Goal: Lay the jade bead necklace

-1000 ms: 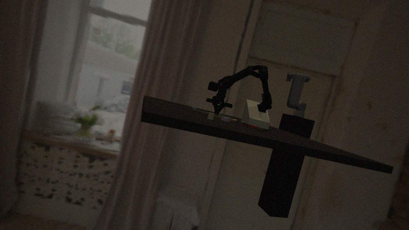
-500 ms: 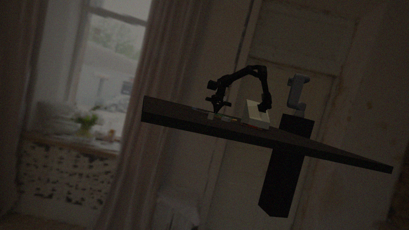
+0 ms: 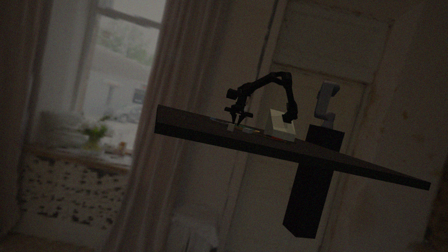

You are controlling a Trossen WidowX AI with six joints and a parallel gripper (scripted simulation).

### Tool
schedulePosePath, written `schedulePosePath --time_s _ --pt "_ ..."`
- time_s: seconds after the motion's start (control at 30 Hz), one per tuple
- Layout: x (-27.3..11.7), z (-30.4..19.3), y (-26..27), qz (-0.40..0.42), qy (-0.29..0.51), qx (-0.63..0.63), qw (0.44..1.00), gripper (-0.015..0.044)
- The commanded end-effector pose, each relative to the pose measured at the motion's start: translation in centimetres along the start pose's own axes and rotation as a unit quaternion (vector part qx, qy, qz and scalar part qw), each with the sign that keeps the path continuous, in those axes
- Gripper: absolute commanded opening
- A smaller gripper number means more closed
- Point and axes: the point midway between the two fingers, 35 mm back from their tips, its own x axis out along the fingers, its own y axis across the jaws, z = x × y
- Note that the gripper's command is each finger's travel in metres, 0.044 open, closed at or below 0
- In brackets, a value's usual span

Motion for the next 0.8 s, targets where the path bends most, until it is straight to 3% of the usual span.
schedulePosePath --time_s 0.0,0.27,0.77 --pt "-0.01 0.01 0.02 0.0 0.0 0.0 1.0 0.0236" --pt "-0.16 -0.11 0.03 0.002 0.001 0.004 1.0 0.044" --pt "-0.46 -0.11 0.03 0.002 0.0 0.004 1.0 0.044"
